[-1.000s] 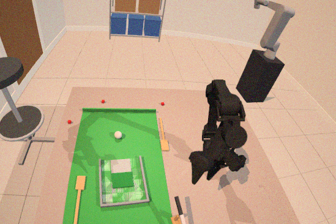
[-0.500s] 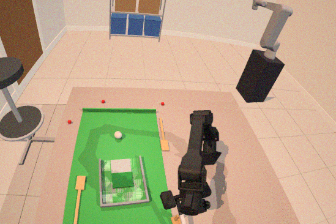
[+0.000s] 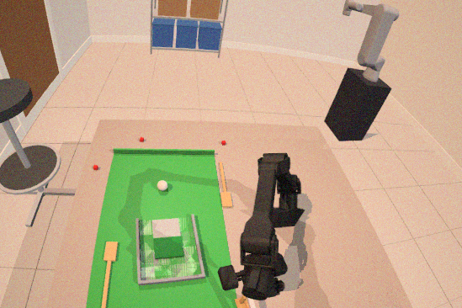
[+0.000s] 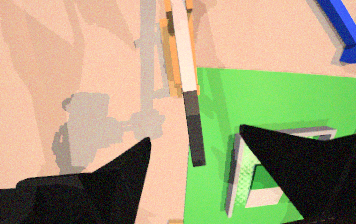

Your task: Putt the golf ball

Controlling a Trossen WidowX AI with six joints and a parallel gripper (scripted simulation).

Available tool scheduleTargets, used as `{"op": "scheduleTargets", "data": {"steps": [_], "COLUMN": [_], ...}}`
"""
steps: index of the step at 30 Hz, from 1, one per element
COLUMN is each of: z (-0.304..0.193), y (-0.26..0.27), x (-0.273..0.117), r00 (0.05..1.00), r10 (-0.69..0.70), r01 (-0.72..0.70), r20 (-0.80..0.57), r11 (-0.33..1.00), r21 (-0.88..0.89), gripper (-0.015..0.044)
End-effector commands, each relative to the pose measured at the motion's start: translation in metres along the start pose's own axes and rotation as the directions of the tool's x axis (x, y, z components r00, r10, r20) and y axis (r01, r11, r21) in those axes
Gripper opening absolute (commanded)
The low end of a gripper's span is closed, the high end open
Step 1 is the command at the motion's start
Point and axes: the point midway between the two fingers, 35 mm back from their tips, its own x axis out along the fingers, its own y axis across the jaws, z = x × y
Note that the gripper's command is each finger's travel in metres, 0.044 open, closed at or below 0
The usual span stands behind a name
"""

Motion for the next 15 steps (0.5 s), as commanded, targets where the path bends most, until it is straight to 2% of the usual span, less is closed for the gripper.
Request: {"op": "scheduleTargets", "data": {"steps": [1, 5, 15], "z": [-0.001, -0.001, -0.001], "y": [-0.001, -0.001, -0.001], "x": [0.008, 0.024, 0.031], "r00": [1.0, 1.0, 1.0], "r10": [-0.002, -0.002, -0.002], "r01": [0.002, 0.002, 0.002], "r20": [-0.003, -0.003, -0.004], "r11": [1.0, 1.0, 1.0], "r21": [-0.003, -0.003, -0.003], "gripper": [0.044, 0.044, 0.044]}}
